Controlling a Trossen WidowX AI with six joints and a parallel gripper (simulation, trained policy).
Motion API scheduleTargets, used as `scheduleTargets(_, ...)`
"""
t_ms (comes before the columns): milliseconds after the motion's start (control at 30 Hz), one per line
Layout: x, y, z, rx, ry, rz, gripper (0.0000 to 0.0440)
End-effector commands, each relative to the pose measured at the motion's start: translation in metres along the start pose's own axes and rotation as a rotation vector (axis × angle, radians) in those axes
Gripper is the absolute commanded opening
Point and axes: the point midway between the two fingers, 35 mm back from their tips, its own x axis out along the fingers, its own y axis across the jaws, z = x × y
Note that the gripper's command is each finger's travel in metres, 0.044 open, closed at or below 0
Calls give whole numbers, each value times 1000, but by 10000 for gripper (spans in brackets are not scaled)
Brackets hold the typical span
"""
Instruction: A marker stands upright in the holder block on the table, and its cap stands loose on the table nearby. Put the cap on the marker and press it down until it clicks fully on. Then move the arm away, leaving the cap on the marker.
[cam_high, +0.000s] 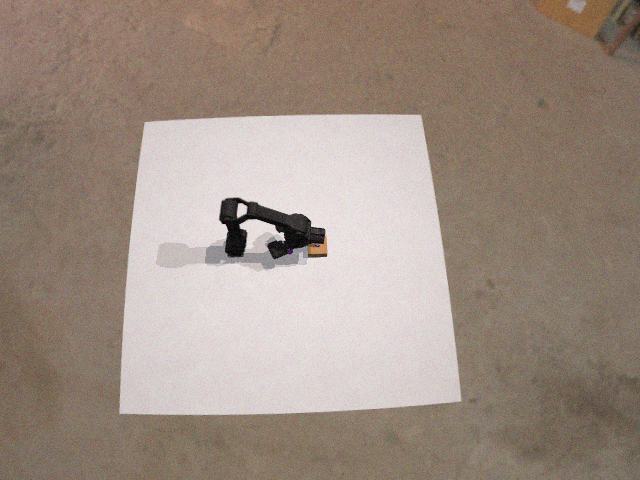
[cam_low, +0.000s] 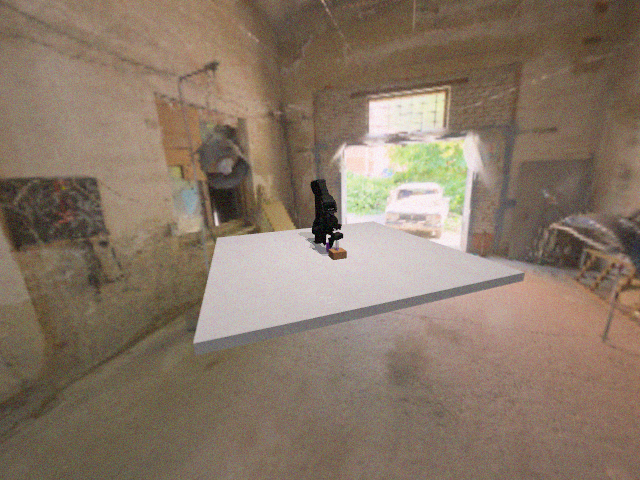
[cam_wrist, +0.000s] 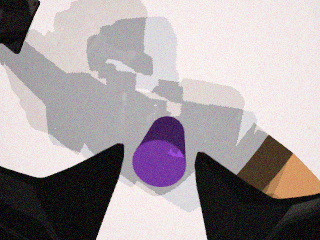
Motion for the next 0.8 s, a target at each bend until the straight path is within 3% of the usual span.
scheduleTargets(0, 15, 6, 10, -58, -34, 49, 219)
scheduleTargets(367, 16, 7, 11, -69, -35, 52, 180)
scheduleTargets(567, 16, 7, 12, -76, -33, 54, 78)
scheduleTargets(767, 2, -1, 2, -64, 14, 5, 36)
